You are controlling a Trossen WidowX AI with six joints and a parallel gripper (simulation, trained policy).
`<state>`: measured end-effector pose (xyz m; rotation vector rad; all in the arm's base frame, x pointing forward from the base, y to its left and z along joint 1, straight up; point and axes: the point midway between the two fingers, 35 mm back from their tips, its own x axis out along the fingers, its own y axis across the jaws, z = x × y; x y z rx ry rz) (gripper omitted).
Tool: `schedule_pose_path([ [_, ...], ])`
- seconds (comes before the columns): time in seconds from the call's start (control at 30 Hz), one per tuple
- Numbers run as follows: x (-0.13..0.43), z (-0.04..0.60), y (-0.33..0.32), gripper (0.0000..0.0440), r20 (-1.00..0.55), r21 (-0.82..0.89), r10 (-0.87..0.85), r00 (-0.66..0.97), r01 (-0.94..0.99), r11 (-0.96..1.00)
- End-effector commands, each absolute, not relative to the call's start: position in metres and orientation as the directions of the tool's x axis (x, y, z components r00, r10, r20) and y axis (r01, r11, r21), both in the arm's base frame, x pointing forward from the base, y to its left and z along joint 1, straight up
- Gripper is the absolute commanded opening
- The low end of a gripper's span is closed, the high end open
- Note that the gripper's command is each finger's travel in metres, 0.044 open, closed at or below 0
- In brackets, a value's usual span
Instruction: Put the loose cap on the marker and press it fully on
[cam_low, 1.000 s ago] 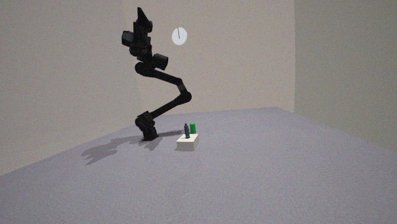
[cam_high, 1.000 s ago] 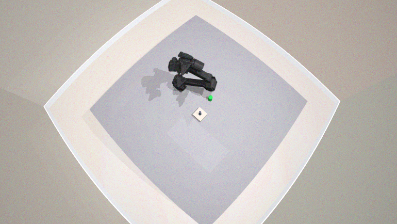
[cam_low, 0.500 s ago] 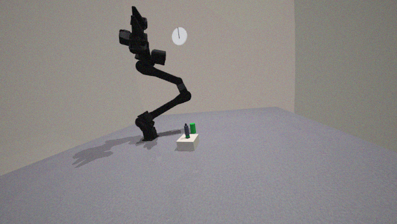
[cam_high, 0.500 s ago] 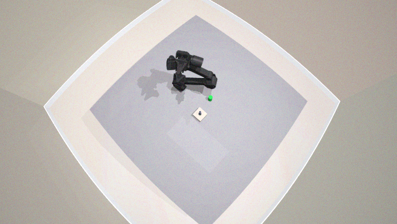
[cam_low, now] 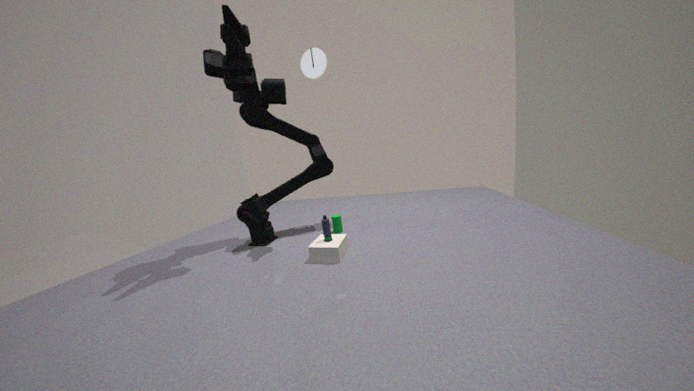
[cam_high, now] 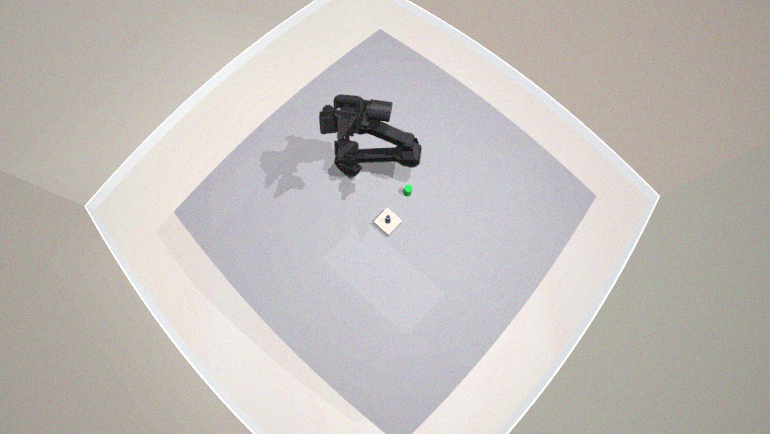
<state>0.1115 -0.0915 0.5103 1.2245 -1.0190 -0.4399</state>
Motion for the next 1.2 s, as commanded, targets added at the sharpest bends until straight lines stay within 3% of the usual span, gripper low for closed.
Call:
schedule_pose_path([
  [0.0,0.109,0.512,-0.093,0.0287,0.389,0.92,-0.764,0.514,-0.254,0.297],
  [0.57,0.101,0.514,-0.098,0.032,0.347,0.898,-0.773,0.531,-0.425,0.112],
  [1.17,0.094,0.511,-0.106,0.0318,0.298,0.819,-0.767,0.569,-0.565,-0.1],
])
